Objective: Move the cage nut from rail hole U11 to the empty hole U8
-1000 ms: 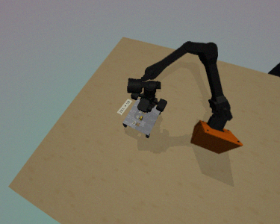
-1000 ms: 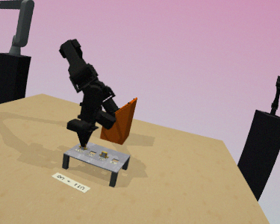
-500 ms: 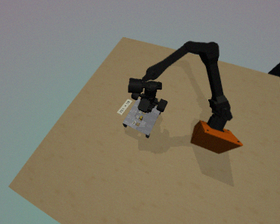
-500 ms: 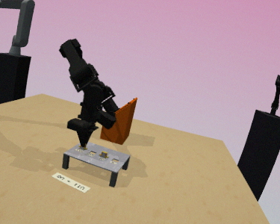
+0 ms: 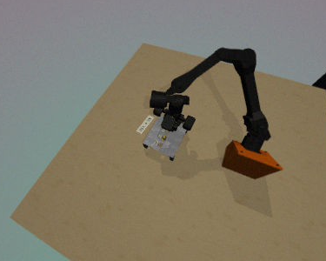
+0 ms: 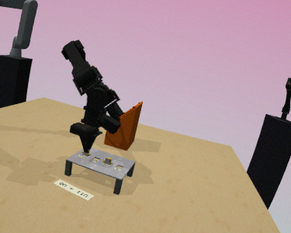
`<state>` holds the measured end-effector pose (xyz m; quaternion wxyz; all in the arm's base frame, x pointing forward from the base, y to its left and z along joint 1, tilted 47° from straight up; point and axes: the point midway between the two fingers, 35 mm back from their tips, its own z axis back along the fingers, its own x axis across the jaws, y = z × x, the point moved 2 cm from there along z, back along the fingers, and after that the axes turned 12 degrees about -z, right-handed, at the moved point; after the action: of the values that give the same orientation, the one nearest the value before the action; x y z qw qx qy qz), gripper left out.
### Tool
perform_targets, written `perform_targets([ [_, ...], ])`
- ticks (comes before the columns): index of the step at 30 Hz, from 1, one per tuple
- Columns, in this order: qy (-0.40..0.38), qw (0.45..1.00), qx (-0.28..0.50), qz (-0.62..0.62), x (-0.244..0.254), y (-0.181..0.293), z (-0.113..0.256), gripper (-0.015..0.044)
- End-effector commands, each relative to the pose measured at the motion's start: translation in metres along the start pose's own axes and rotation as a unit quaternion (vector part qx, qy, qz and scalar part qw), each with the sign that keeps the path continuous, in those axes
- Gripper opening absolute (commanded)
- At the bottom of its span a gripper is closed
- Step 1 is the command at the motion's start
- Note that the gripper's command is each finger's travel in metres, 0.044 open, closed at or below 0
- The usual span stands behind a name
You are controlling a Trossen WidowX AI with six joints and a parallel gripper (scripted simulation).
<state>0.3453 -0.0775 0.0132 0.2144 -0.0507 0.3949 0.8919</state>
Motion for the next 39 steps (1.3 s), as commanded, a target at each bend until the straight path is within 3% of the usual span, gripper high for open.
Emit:
perform_targets([
  [1,0.004,1.000,0.001,0.002,0.0007,0.0012,0.0005,0.0028],
  [39,0.028,1.000,-0.004,0.002,0.0040,0.0015,0.0001,0.0028],
])
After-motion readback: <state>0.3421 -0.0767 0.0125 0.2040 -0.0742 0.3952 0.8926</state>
